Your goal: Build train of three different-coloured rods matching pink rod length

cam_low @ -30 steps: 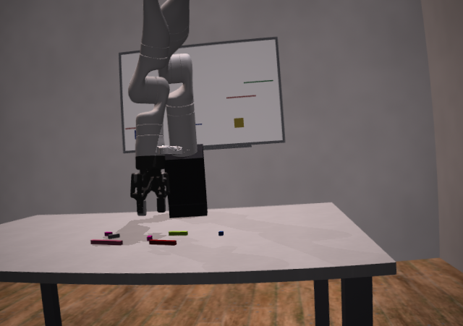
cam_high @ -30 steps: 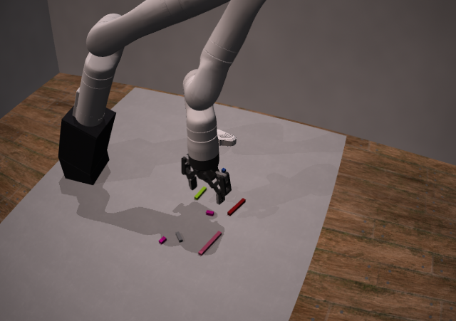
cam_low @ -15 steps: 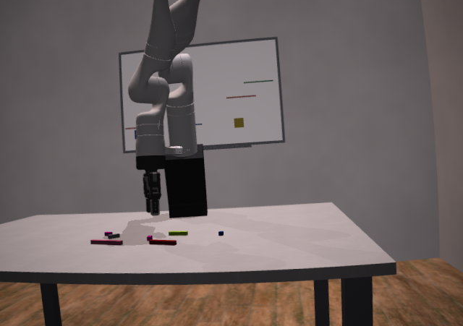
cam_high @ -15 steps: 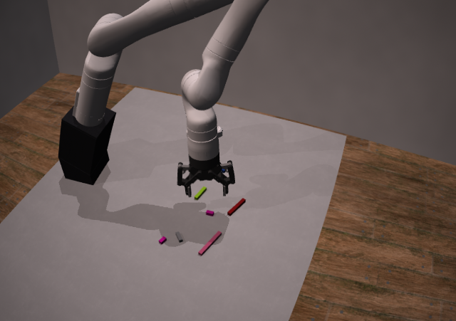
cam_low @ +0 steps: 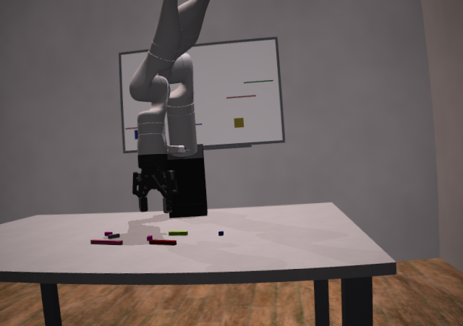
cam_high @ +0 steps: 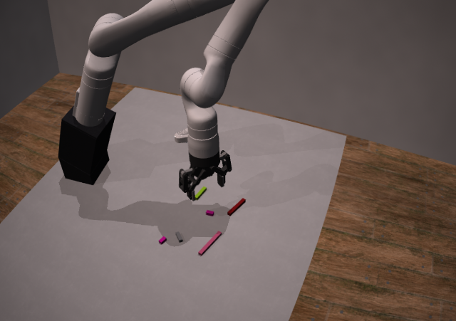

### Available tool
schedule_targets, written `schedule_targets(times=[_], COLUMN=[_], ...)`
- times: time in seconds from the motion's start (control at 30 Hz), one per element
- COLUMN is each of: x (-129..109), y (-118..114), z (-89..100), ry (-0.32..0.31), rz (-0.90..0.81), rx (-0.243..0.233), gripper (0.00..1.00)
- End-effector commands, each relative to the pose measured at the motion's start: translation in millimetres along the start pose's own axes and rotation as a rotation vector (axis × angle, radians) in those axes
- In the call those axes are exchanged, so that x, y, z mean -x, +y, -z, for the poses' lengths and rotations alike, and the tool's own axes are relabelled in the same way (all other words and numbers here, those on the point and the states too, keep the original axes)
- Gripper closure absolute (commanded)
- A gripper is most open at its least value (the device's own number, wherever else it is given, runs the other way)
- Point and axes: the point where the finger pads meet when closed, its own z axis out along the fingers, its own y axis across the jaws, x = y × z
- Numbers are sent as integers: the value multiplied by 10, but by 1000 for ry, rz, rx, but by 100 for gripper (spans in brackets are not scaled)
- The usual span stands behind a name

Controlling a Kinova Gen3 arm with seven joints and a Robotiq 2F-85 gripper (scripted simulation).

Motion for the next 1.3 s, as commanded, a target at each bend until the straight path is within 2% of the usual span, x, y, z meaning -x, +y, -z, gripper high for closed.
schedule_targets(times=[0.0, 0.63, 1.27], x=[-35, -94, -106], y=[33, 48, 50], z=[4, 57, 68], ry=[2, 23, 27], rz=[86, 492, 562], rx=[2, 1, 1], gripper=[0, 0, 0])
